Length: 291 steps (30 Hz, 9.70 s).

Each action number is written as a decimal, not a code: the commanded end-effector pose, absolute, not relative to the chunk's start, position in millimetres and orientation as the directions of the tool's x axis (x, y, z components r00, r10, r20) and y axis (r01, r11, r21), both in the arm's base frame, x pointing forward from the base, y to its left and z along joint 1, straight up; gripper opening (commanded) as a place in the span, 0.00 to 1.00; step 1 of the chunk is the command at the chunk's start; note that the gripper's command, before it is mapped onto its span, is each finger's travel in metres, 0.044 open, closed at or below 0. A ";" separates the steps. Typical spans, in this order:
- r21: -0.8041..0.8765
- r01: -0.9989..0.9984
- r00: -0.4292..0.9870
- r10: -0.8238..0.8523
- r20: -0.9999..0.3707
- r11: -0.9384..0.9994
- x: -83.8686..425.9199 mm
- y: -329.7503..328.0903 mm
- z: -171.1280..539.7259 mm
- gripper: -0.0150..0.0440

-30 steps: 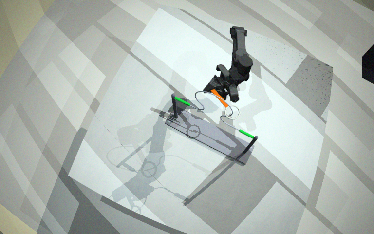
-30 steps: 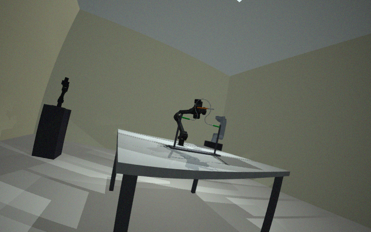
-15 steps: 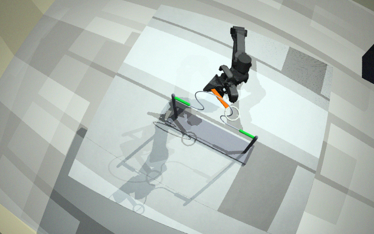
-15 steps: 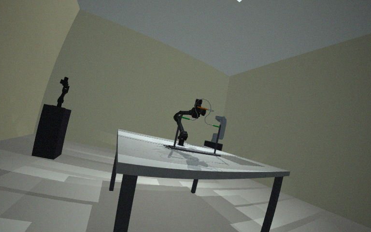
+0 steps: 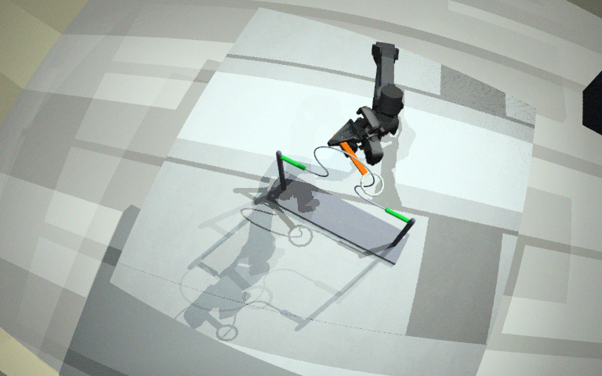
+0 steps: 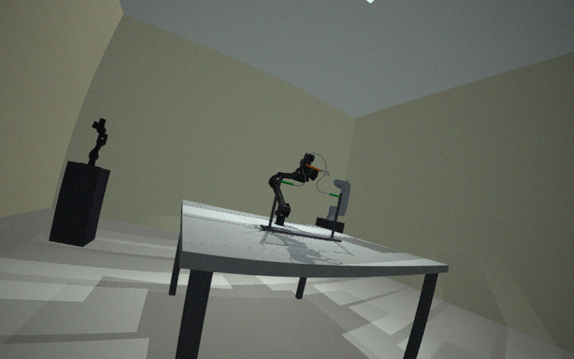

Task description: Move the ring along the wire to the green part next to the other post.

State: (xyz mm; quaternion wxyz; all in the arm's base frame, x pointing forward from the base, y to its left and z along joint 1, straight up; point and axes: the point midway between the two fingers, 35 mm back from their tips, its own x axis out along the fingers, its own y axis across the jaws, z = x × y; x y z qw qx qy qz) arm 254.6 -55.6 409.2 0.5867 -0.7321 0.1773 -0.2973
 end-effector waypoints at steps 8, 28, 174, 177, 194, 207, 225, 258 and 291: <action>-0.927 0.070 0.764 -0.578 0.287 -0.367 255.3 -54.1 411.3 0.00; -0.820 0.044 0.770 -0.503 0.392 -0.571 255.6 -50.5 419.3 0.00; -0.025 0.202 0.820 -0.183 -0.542 0.979 274.6 82.3 150.4 0.00; -0.021 0.202 0.821 -0.181 -0.541 0.979 274.9 85.8 150.4 0.00; -0.020 0.203 0.825 -0.182 -0.535 0.979 276.8 103.4 150.5 0.00; -0.023 0.204 0.828 -0.184 -0.530 0.979 278.2 116.5 150.6 0.00; -0.025 0.206 0.832 -0.188 -0.522 0.978 280.0 134.5 150.8 0.00; -0.026 0.206 0.833 -0.190 -0.519 0.978 280.9 140.4 131.5 0.00; -0.024 0.207 0.830 -0.189 -0.525 0.978 257.1 148.0 145.8 0.53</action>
